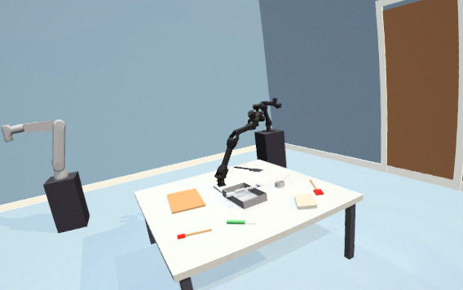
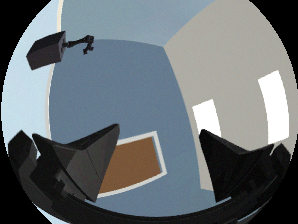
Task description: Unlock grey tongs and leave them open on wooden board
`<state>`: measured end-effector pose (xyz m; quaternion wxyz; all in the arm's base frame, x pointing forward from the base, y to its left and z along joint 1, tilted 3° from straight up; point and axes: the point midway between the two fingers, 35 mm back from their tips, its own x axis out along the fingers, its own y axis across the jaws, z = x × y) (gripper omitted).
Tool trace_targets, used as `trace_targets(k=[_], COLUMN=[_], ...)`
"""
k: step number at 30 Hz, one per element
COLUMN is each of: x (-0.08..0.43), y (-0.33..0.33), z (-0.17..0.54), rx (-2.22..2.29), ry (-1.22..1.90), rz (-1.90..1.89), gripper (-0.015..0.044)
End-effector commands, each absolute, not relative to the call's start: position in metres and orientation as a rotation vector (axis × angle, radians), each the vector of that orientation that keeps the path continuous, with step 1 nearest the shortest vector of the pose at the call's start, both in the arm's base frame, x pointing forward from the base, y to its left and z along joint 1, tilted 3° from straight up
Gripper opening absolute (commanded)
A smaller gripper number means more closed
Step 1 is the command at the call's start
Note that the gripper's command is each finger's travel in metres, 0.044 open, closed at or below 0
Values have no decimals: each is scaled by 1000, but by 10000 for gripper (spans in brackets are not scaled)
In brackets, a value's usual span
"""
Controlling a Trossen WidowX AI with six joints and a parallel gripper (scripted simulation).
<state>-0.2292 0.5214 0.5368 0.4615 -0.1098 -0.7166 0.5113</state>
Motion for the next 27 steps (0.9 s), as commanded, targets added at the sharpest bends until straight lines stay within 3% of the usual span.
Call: trace_targets(k=[1, 6, 16, 27], x=[-227, -179, -20, 141], y=[522, 542, 561, 502], z=[536, 520, 456, 372], rx=[-276, -424, -842, -1178], ry=[-1757, -1662, -1296, -811], rz=[1261, 1276, 1274, 1212], gripper=[374, 260, 260, 260])
